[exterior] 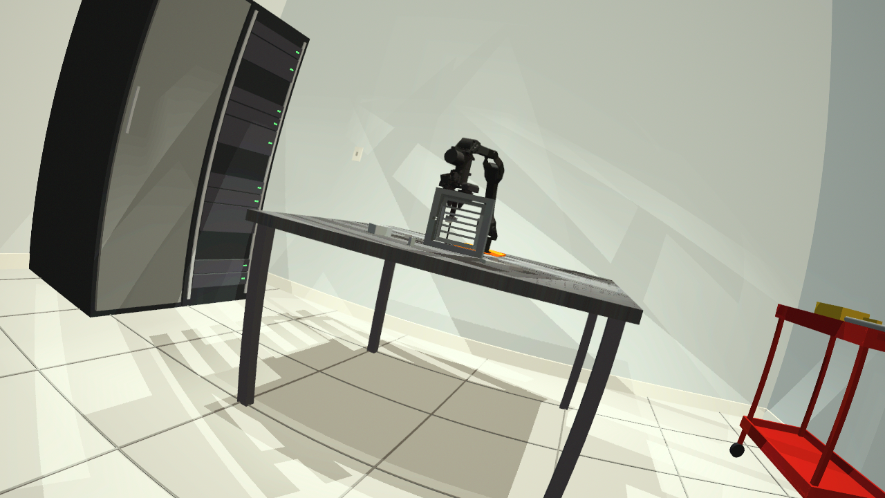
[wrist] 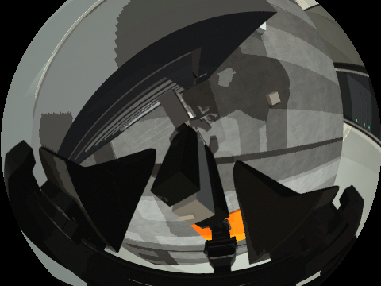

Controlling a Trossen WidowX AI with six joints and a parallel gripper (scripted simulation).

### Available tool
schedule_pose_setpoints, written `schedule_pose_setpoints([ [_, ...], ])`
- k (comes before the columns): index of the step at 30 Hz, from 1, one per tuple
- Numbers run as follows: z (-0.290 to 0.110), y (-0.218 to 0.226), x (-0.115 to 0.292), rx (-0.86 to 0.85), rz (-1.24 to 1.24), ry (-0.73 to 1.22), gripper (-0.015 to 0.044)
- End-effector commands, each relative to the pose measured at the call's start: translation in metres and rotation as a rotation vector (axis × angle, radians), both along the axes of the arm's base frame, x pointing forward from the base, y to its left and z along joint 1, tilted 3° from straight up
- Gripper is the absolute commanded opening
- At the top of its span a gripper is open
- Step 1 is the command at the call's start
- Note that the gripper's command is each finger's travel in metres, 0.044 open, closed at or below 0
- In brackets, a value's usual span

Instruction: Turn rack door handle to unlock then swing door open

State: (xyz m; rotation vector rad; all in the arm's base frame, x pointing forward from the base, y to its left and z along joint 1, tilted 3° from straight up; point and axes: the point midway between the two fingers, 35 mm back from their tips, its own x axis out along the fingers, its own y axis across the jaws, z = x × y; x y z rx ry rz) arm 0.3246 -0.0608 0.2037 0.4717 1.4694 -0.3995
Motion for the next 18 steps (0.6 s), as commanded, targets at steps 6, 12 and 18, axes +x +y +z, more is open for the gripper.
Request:
schedule_pose_setpoints([
  [6,-0.0003,0.0009,0.0006,-0.028,0.495,-0.017,0.0296],
  [12,-0.0003,0.0009,0.0006,-0.048,0.791,-0.026,0.0296],
  [18,-0.0004,0.0009,0.0006,-0.069,1.088,-0.035,0.0296],
])
